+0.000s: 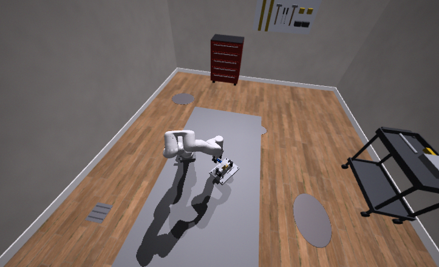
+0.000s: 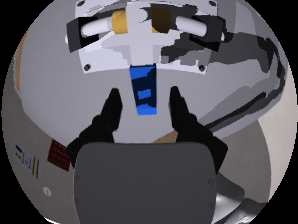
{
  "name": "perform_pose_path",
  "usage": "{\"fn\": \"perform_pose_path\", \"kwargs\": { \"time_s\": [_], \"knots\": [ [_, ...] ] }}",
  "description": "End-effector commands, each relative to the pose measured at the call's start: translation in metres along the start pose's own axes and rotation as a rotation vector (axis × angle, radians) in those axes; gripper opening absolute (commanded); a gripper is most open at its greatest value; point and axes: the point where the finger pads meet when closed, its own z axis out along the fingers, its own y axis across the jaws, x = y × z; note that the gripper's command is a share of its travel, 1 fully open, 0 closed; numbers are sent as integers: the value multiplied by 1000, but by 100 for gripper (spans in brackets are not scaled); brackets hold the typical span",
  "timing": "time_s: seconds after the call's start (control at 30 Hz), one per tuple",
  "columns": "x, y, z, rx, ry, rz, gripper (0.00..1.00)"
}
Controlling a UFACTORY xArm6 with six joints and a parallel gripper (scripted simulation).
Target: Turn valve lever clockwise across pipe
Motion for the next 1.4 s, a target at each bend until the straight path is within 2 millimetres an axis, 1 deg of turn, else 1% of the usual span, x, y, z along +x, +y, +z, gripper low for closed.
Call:
{"fn": "perform_pose_path", "kwargs": {
  "time_s": [0.0, 1.0, 1.2, 1.37],
  "knots": [
    [1, -1, -1, 2, 1, 1, 68],
    [1, -1, -1, 2, 1, 1, 68],
    [1, -1, -7, 2, 1, 1, 68],
    [1, -1, -18, 2, 1, 1, 68]
  ]
}}
